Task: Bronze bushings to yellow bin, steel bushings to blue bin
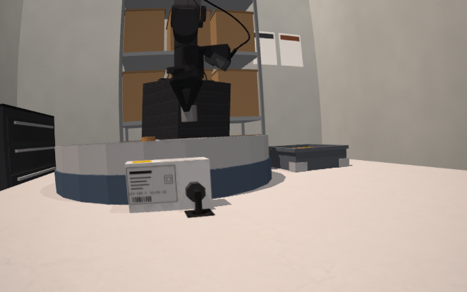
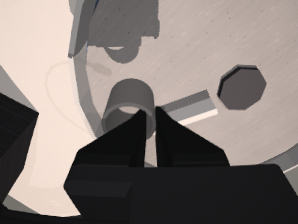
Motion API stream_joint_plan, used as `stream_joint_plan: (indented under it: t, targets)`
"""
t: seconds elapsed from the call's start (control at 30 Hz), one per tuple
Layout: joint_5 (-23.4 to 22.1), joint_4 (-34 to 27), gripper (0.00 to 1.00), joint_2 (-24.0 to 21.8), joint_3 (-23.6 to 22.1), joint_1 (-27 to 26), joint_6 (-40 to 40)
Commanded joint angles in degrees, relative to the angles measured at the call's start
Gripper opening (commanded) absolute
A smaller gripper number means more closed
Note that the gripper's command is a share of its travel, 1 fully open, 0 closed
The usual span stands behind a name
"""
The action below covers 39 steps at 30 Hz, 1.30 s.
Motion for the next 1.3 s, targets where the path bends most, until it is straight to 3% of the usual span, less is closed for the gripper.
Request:
stream_joint_plan:
  t: [0.0, 0.17, 0.23, 0.5, 0.73, 0.8, 1.27]
  targets:
    - [0.3, -1.3, 0.00, 0.6, 2.3, 3.5, 9.9]
    - [0.6, -2.5, 0.00, 1.6, 5.1, 8.9, 21.1]
    - [0.6, -2.5, 0.00, 1.6, 5.1, 8.9, 21.1]
    - [1.4, -6.1, 0.00, 4.8, 12.8, 17.8, 40.8]
    - [2.3, -10.8, 0.00, 9.7, 23.3, 24.9, 57.8]
    - [2.3, -10.8, 0.00, 9.7, 23.3, 24.9, 57.8]
    - [3.3, -22.6, 0.00, 20.3, 45.4, 32.7, 79.3]
